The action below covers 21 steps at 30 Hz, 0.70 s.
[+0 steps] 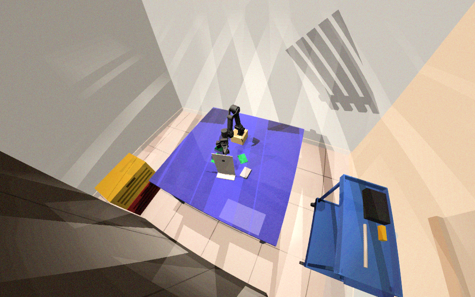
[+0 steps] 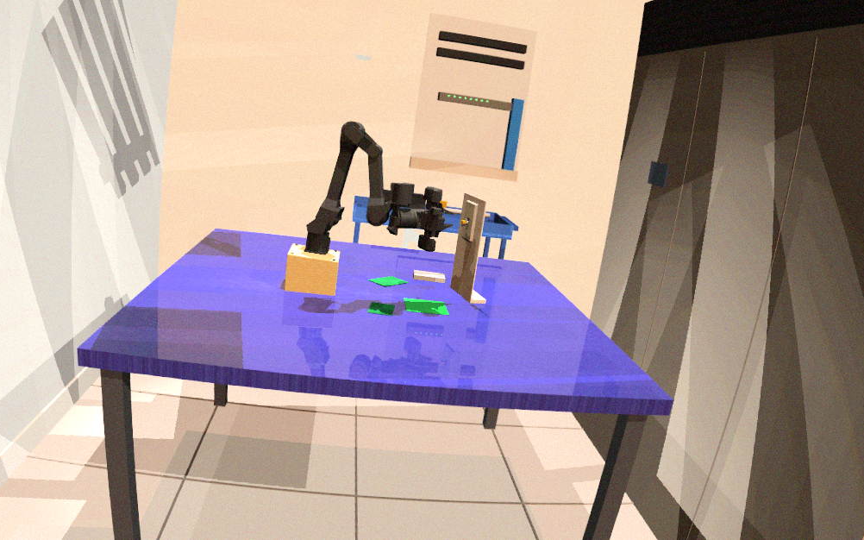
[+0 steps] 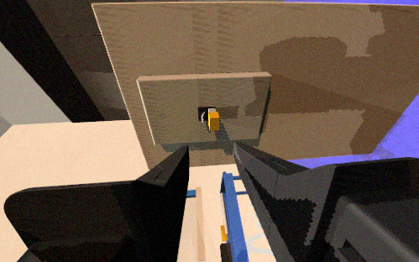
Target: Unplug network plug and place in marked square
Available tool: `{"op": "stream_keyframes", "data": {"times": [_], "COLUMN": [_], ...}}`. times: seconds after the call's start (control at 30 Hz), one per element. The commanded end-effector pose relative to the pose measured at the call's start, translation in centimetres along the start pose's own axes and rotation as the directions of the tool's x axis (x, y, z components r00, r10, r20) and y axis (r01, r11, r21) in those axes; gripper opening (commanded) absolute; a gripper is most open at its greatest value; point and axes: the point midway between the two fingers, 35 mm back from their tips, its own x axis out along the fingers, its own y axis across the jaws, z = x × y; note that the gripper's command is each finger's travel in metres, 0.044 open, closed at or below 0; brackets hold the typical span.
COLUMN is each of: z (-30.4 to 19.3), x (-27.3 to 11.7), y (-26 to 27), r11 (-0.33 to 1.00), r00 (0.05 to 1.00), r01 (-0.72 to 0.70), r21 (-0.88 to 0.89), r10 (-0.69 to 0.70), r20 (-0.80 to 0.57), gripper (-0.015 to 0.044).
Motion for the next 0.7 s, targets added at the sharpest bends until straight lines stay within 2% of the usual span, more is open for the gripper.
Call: {"op": "stream_keyframes", "data": {"times": [0.0, 0.67], "z": [0.3, 1.1], "x": [0.8, 4.0], "y": [-0.3, -0.3], "r11": [1.000, 1.000], "r00": [1.000, 1.000], "r01": [0.008, 0.005], "r21": [0.001, 0.001], "r10": [-0.008, -0.005], "r20": [0.003, 0.003], "gripper": [0.0156, 0.0156]}}
